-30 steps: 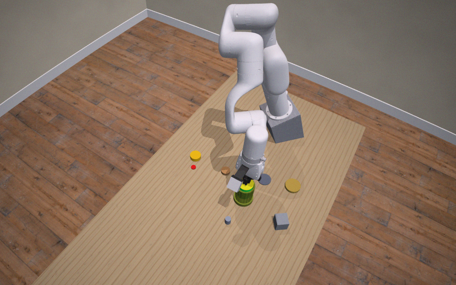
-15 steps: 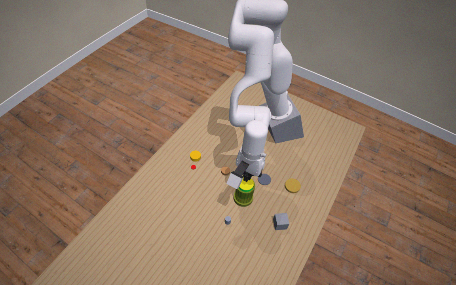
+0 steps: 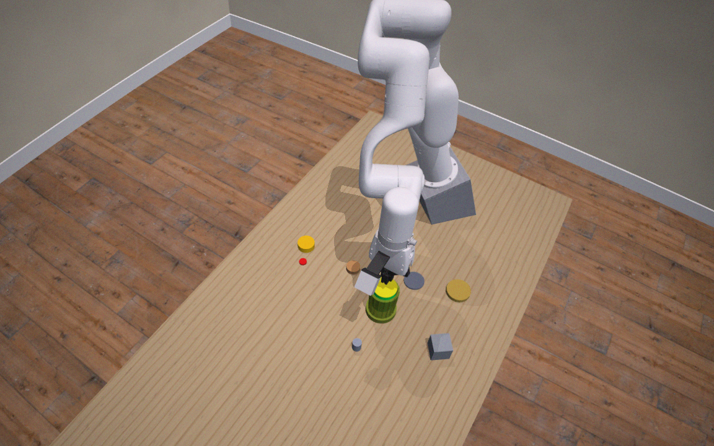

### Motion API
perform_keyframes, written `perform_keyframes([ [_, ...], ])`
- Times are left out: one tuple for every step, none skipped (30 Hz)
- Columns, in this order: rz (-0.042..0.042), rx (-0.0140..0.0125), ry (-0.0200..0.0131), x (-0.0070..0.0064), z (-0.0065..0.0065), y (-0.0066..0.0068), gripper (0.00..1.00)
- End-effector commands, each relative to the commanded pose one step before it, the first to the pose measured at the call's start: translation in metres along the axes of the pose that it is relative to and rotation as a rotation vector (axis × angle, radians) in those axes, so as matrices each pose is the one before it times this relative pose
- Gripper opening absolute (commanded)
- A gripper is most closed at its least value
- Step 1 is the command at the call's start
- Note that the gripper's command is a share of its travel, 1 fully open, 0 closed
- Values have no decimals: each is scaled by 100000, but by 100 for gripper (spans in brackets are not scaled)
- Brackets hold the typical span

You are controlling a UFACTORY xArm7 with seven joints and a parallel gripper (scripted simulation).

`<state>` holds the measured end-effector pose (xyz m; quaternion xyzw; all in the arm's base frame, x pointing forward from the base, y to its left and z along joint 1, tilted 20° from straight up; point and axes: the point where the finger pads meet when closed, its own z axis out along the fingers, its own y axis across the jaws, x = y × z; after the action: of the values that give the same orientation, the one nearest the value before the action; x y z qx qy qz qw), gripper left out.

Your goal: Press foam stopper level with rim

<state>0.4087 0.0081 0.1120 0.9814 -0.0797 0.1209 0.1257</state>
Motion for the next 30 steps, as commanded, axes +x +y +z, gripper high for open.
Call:
perform_keyframes([
  [-30, 61, 309, 124, 0, -43, 0],
  [0, 1, 0, 1, 97, -2, 0],
  [0, 0, 0, 1, 106, -2, 0],
  [0, 0, 0, 1, 95, -2, 0],
  [0, 1, 0, 0, 68, -2, 0],
  [0, 1, 0, 0, 33, -1, 0],
  [0, 0, 0, 0, 6, 0, 0],
  [0, 0, 0, 0, 6, 0, 0],
  [0, -1, 1, 0, 36, 0, 0],
  [1, -2, 1, 1, 86, 0, 0],
  [0, -1, 0, 0, 145, 0, 0],
  [-1, 4, -2, -1, 205, -1, 0],
  [1, -4, 2, 1, 250, 1, 0],
  [0, 2, -1, -1, 287, 0, 0],
  [0, 0, 0, 0, 305, 0, 0],
  [0, -2, 1, 1, 305, 0, 0],
  [0, 0, 0, 0, 0, 0, 0],
  [0, 0, 0, 0, 0, 0, 0],
  [-1, 3, -1, -1, 292, -1, 0],
  [1, -2, 1, 1, 261, 0, 0],
  [0, 2, -1, -1, 222, 0, 0],
  [1, -2, 1, 1, 172, 0, 0],
  [0, 1, -1, 0, 122, 0, 0],
  [0, 2, -1, -1, 72, 0, 0],
  [0, 1, 0, 0, 30, 0, 0],
  [0, 0, 0, 0, 5, 0, 0],
  [0, 0, 0, 0, 0, 0, 0],
  [0, 0, 0, 0, 0, 0, 0],
  [0, 0, 0, 0, 1, 0, 0],
  [0, 0, 0, 0, 1, 0, 0],
])
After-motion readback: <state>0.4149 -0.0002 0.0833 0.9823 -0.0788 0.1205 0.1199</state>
